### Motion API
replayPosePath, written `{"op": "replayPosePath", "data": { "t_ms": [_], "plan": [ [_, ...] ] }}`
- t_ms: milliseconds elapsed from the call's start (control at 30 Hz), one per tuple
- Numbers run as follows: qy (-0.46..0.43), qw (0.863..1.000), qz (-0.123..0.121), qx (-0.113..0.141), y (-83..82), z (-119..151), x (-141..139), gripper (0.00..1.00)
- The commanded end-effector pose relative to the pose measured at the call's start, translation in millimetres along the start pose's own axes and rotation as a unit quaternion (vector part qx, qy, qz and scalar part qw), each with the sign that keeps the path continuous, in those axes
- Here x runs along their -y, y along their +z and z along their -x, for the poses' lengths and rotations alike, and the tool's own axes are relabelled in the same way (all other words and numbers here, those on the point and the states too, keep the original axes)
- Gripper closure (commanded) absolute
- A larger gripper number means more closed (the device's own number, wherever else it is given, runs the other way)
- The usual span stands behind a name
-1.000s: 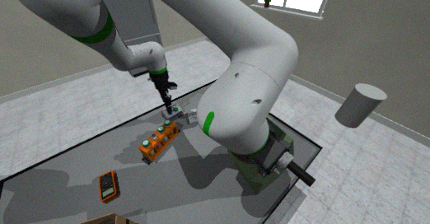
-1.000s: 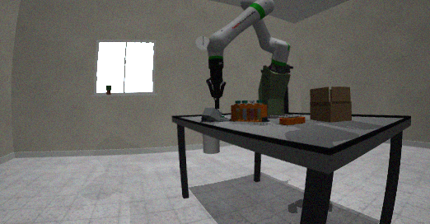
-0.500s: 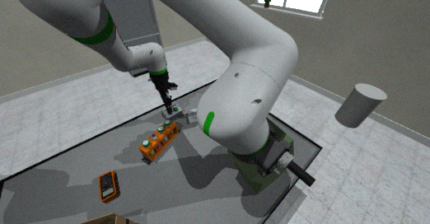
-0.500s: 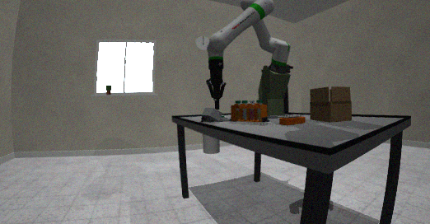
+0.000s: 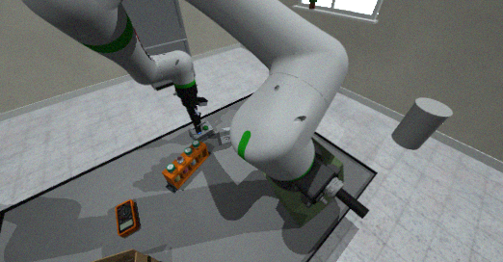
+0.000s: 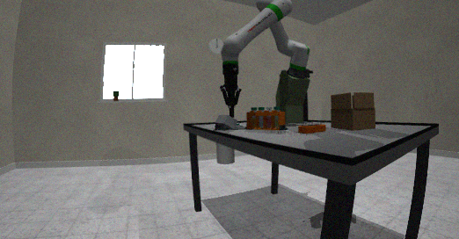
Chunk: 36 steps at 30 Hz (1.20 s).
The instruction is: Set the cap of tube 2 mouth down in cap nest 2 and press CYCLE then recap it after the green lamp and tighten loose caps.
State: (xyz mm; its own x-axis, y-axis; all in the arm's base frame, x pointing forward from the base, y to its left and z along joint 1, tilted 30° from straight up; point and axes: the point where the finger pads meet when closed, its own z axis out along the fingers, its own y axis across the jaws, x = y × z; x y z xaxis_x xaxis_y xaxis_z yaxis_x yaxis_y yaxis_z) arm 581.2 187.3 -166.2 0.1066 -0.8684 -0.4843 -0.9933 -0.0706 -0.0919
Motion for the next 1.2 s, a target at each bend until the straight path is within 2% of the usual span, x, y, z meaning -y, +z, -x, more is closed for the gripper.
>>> {"op": "replayPosePath", "data": {
  "t_ms": [0,367,567,600,700,800,933,1000,1067,1167],
  "plan": [
    [0.0,1.0,-0.001,0.0,-1.2,0,1,0.9],
    [0.0,1.0,-0.001,0.0,-31.2,0,1,0.9],
    [0.0,1.0,-0.001,0.0,-31.9,0,1,0.9],
    [-0.042,0.999,-0.001,0.0,-31.0,-8,-2,0.0],
    [-0.147,0.989,-0.001,0.0,-28.6,-29,-11,0.0],
    [-0.187,0.982,0.0,-0.001,-27.7,-37,-14,0.0],
    [-0.275,0.961,0.0,-0.001,-25.8,-53,-21,0.0],
    [-0.275,0.961,0.0,-0.001,-25.8,-53,-21,0.0],
    [-0.353,0.935,0.0,-0.002,-24.1,-68,-28,0.0],
    [-0.408,0.913,0.001,-0.002,-22.8,-79,-32,0.0]
  ]
}}
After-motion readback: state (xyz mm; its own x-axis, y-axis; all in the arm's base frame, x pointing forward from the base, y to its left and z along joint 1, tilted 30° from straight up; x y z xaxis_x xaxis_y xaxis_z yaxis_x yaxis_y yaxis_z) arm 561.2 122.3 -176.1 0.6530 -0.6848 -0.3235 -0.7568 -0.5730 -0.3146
